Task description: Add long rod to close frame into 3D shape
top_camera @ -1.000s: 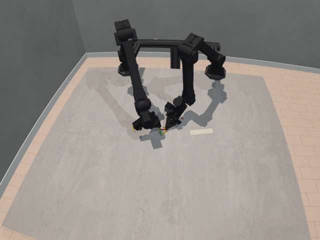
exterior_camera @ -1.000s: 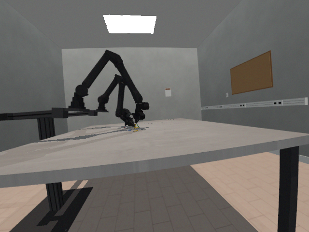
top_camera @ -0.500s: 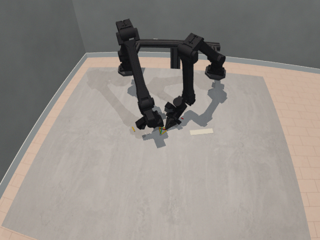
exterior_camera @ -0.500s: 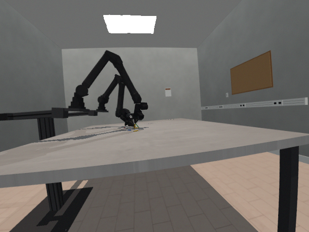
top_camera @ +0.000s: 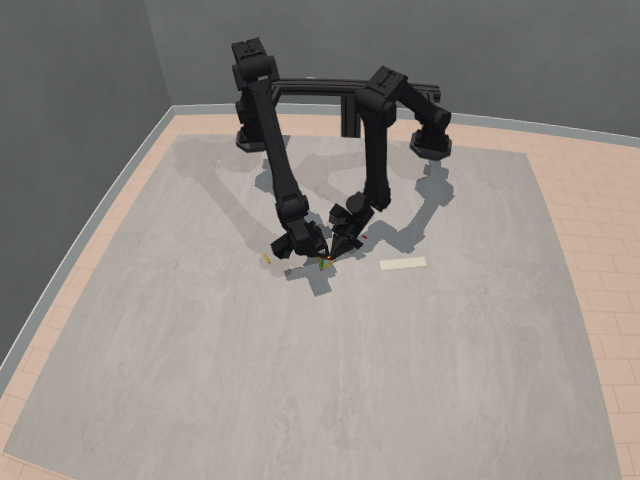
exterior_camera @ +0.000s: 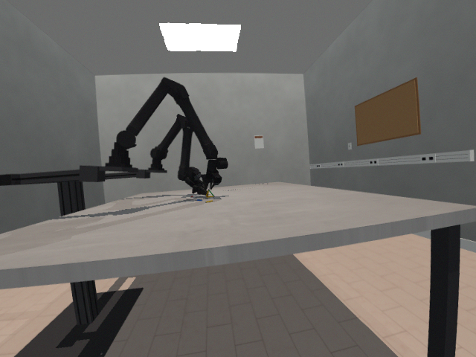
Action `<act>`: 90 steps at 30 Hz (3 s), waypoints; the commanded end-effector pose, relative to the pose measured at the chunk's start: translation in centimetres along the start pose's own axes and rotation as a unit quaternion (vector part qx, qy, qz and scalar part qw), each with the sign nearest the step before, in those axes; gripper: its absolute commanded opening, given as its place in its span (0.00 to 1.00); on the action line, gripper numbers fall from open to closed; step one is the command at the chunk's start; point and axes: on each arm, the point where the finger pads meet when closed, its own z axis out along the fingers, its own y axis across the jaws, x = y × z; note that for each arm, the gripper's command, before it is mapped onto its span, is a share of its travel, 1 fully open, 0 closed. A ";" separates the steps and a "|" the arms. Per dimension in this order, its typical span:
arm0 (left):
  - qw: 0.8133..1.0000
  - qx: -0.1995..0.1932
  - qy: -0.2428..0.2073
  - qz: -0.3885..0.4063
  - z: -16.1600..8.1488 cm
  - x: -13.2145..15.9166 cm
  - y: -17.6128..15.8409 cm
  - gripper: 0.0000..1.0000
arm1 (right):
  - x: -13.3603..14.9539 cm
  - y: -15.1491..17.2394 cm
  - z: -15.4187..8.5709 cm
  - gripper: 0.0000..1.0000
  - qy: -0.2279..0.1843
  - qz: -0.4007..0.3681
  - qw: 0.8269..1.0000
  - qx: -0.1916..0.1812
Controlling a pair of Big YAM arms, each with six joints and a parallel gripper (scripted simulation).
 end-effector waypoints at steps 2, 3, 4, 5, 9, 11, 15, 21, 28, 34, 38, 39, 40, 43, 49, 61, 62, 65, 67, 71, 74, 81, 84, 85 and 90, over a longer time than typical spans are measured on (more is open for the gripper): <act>1.000 -0.006 -0.012 0.000 0.1 -0.8 0.5 0.00 | 0.1 0.6 -2.1 0.37 0.002 -0.003 1.000 -0.013; 1.000 -0.006 -0.012 0.000 0.1 -0.8 0.5 0.00 | 0.1 0.8 -2.5 0.37 0.002 -0.004 1.000 -0.015; 1.000 -0.006 -0.012 0.000 0.1 -0.8 0.5 0.00 | 0.2 1.0 -2.8 0.37 0.002 -0.005 1.000 -0.016; 1.000 -0.006 -0.012 0.000 0.1 -0.8 0.5 0.00 | 0.2 1.0 -2.9 0.37 0.002 -0.005 1.000 -0.016; 1.000 -0.006 -0.012 0.000 0.1 -0.8 0.5 0.00 | 0.2 0.9 -3.5 0.59 0.002 -0.005 1.000 -0.016; 1.000 -0.006 -0.012 0.000 0.1 -0.8 0.5 0.00 | 0.1 0.3 -4.5 0.64 0.002 -0.003 1.000 -0.012; 1.000 -0.006 -0.012 0.000 0.1 -0.8 0.5 0.15 | 0.2 0.8 -6.5 0.64 0.001 -0.005 1.000 -0.016; 1.000 -0.012 -0.027 0.000 -1.3 -2.0 0.9 0.15 | 0.2 0.2 -5.4 0.64 0.002 -0.005 1.000 -0.004; 1.000 -0.012 -0.027 0.000 -2.6 -2.0 0.8 0.13 | 0.2 0.2 -5.4 0.64 0.002 -0.005 1.000 -0.004; 1.000 -0.009 -0.017 -0.009 -6.0 -1.4 0.7 0.13 | 0.2 0.2 -5.4 0.64 0.002 -0.005 1.000 -0.004; 0.999 -0.019 0.000 -0.036 -6.7 -1.1 2.3 0.13 | 0.9 0.2 -4.9 1.00 -0.007 -0.074 0.997 -0.009; 0.999 -0.024 0.004 -0.044 -7.0 -1.2 3.0 0.13 | 0.9 -0.3 -4.7 1.00 -0.013 -0.094 0.995 -0.006; 0.998 -0.028 0.008 -0.051 -7.4 -1.4 3.6 0.13 | 1.4 0.2 -5.5 1.00 -0.022 -0.122 0.992 -0.017; 0.998 -0.032 0.011 -0.059 -7.8 -1.6 4.3 0.13 | 1.7 1.1 -5.8 1.00 -0.031 -0.148 0.988 -0.025; 0.993 -0.059 0.033 -0.101 -10.3 -2.6 8.3 0.13 | 2.0 0.2 -5.2 1.00 -0.094 -0.285 0.954 -0.023; 0.981 -0.093 0.059 -0.158 -13.2 -4.0 13.5 0.13 | 2.8 0.1 -4.8 1.00 -0.185 -0.491 0.851 -0.029; 0.979 -0.097 0.063 -0.165 -13.6 -4.2 14.2 0.13 | 3.0 0.1 -4.7 1.00 -0.197 -0.515 0.834 -0.030; 0.975 -0.108 0.069 -0.181 -14.4 -4.7 15.8 0.13 | 3.1 0.1 -4.6 1.00 -0.223 -0.564 0.795 -0.032; 0.972 -0.115 0.074 -0.192 -15.0 -5.0 16.8 0.13 | 3.2 0.0 -4.5 1.00 -0.238 -0.594 0.768 -0.032; 0.965 -0.128 0.085 -0.214 -16.2 -5.5 18.9 0.13 | 3.0 -0.5 -3.6 1.00 -0.263 -0.653 0.710 -0.024; 0.958 -0.138 0.093 -0.232 -17.2 -6.0 20.5 0.13 | 3.3 -0.5 -3.7 1.00 -0.282 -0.694 0.662 -0.027; 0.944 -0.160 0.110 -0.268 -19.2 -6.8 23.8 0.13 | 3.1 -1.1 -2.6 1.00 -0.309 -0.762 0.569 -0.018; 0.936 -0.171 0.118 -0.285 -20.2 -7.4 25.6 0.13 | 3.2 -1.2 -2.5 1.00 -0.323 -0.785 0.528 -0.021; 0.934 -0.174 0.120 -0.289 -20.6 -7.5 26.1 0.13 | 3.3 -1.3 -2.5 1.00 -0.326 -0.790 0.519 -0.023; 0.927 -0.180 0.134 -0.301 -21.1 -7.3 27.2 0.13 | 3.7 0.1 -3.6 1.00 -0.343 -0.788 0.510 -0.045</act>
